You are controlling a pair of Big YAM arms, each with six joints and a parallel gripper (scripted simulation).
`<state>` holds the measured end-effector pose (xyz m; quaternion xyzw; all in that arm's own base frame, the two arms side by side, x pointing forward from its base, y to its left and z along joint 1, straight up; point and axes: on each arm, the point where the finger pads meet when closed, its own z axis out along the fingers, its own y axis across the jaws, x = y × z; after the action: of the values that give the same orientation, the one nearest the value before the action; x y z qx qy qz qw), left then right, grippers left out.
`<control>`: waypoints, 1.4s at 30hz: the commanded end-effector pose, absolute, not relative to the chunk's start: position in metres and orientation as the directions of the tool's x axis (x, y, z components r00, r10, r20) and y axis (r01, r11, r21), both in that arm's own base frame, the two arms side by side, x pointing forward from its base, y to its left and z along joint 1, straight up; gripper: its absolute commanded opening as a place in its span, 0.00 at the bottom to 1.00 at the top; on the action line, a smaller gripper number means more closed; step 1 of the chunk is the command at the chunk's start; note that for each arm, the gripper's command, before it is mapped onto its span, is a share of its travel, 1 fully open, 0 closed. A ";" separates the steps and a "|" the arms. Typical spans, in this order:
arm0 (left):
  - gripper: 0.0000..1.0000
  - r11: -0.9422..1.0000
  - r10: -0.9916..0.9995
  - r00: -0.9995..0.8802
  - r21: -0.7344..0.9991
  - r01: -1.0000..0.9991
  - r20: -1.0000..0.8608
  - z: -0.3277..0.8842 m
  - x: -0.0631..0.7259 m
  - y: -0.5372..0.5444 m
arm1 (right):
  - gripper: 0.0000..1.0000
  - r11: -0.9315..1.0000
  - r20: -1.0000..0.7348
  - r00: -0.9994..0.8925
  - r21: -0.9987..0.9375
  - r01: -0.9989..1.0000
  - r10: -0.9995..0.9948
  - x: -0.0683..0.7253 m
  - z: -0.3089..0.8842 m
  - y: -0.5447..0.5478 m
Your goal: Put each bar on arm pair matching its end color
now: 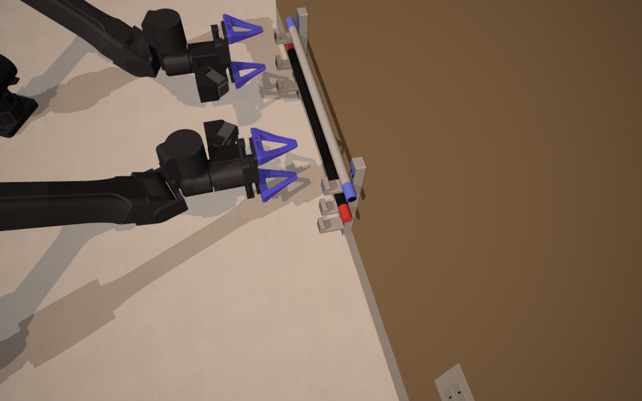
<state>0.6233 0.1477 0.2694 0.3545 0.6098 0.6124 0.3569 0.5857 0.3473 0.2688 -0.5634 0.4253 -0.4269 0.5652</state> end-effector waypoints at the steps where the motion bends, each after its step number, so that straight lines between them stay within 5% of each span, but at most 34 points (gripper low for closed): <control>1: 1.00 -0.001 0.866 -0.498 0.996 -0.092 -0.045 0.317 0.631 0.153 | 1.00 0.068 -0.049 0.265 -0.996 0.062 -0.963 0.602 0.320 0.347; 42: 1.00 0.001 0.866 -0.498 0.996 -0.090 -0.046 0.322 0.628 0.152 | 1.00 0.069 -0.051 0.265 -0.996 0.059 -0.963 0.599 0.325 0.345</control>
<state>0.6223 0.1476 0.2725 0.3560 0.6109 0.6113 0.3555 0.5851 0.3469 0.2731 -0.5639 0.4256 -0.4266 0.5647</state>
